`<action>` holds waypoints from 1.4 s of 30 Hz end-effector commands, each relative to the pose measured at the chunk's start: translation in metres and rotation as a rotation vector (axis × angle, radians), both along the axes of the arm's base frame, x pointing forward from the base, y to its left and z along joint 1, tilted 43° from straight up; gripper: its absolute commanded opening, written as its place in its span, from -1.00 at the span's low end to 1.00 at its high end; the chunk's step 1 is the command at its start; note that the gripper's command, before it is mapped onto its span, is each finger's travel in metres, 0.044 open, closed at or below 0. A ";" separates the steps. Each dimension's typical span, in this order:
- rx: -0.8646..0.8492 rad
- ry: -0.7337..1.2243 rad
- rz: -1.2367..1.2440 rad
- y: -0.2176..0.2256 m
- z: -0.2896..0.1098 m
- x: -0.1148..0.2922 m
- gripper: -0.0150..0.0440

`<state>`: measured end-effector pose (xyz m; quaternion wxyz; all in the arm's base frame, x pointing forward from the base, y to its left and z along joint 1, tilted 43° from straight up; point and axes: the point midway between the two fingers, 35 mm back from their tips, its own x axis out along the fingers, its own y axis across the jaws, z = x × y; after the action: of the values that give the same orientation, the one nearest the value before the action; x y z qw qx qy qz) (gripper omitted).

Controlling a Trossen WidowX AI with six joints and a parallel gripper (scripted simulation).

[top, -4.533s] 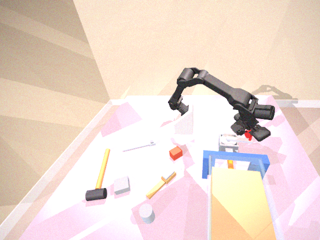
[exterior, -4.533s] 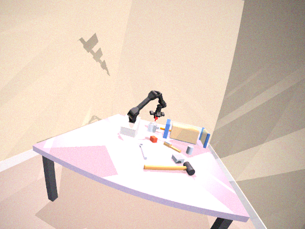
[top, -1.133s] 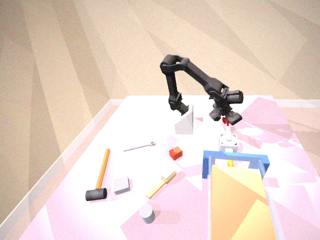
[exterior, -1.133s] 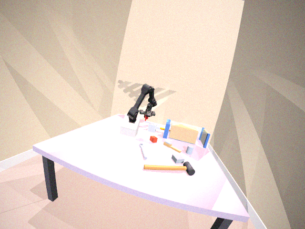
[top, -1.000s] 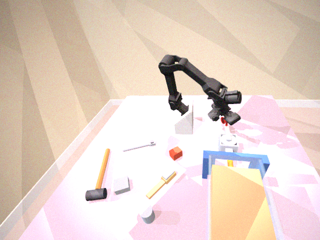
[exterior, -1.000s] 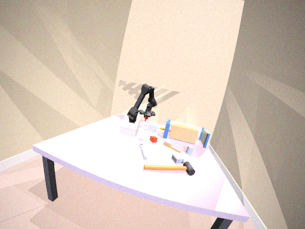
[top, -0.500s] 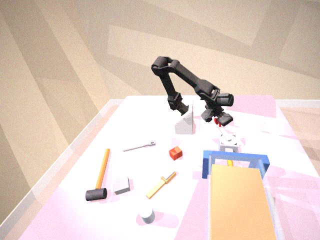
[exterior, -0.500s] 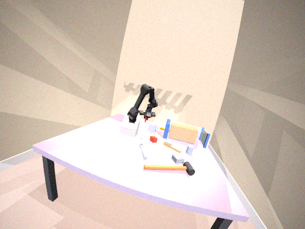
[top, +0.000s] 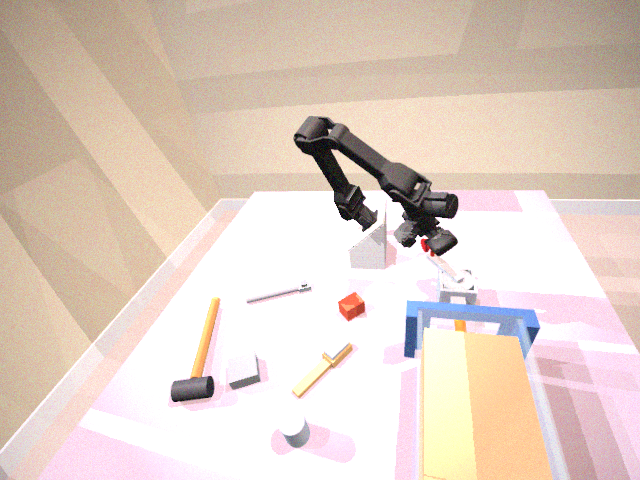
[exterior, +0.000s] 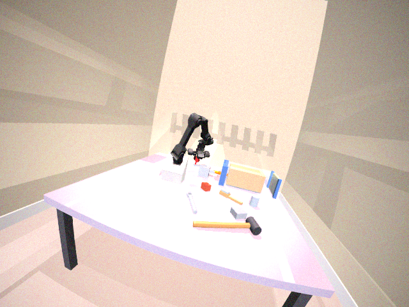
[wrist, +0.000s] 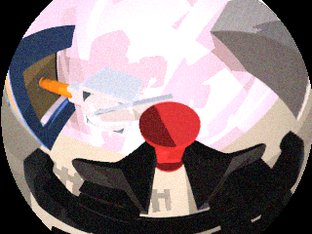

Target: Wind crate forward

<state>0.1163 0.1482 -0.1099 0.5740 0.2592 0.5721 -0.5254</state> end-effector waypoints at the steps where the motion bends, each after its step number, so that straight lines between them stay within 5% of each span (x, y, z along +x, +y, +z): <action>1: -0.022 -0.021 0.001 -0.010 0.004 0.009 -0.49; 42: -0.025 -0.024 0.000 -0.033 0.024 0.063 -0.49</action>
<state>0.1627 0.1216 -0.0864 0.5725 0.2530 0.5750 -0.5270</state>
